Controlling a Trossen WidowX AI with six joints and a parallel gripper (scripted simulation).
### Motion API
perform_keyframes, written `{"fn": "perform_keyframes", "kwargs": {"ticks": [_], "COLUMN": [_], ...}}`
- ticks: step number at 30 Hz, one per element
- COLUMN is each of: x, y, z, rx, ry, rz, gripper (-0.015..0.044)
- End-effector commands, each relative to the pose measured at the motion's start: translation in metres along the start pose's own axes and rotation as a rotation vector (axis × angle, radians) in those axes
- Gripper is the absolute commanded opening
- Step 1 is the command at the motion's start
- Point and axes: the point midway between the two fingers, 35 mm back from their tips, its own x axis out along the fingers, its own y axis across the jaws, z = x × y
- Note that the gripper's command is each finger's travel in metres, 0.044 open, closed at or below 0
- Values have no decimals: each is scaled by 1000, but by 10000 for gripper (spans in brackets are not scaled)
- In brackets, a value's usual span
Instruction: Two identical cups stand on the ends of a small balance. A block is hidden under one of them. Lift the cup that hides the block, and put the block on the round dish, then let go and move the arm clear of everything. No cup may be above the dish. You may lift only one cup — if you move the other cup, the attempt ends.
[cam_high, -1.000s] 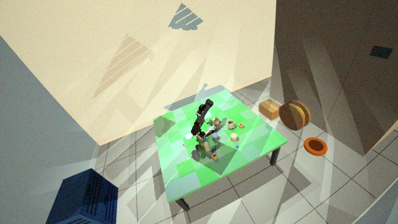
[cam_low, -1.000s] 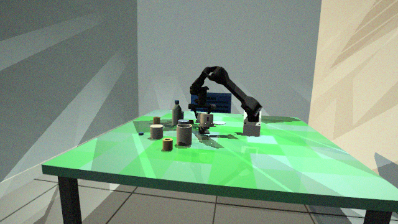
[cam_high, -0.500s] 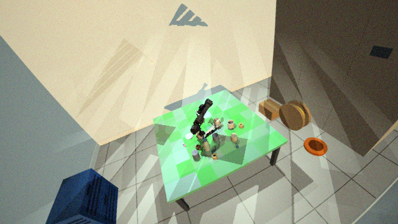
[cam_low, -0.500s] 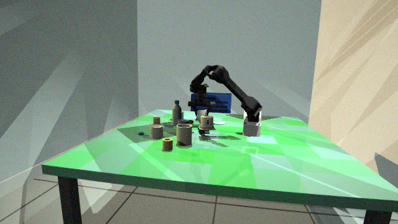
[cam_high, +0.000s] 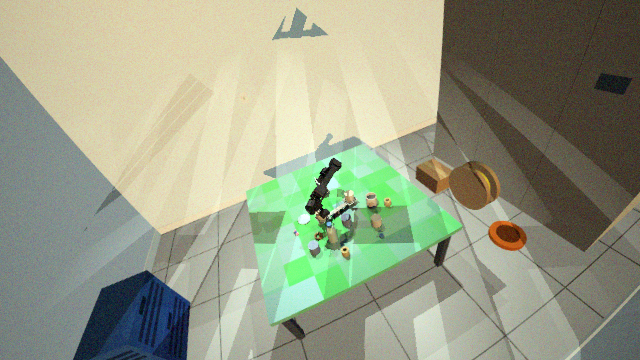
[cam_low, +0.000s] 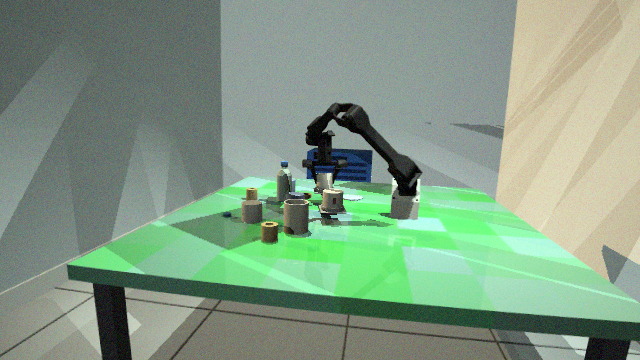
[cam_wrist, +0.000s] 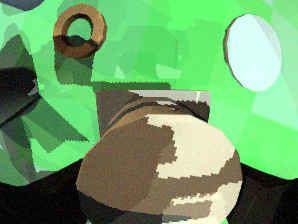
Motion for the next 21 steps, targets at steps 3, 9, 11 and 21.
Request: {"fn": "perform_keyframes", "kwargs": {"ticks": [3, 9, 11, 21], "x": [-14, -22, -24, -37], "y": [2, 2, 2, 2], "z": [6, 6, 6, 6], "rx": [-9, -9, -9, -9], "ry": [-24, -25, -25, -25], "rz": [14, 14, 14, 14], "gripper": [0, 0, 0, 0]}}
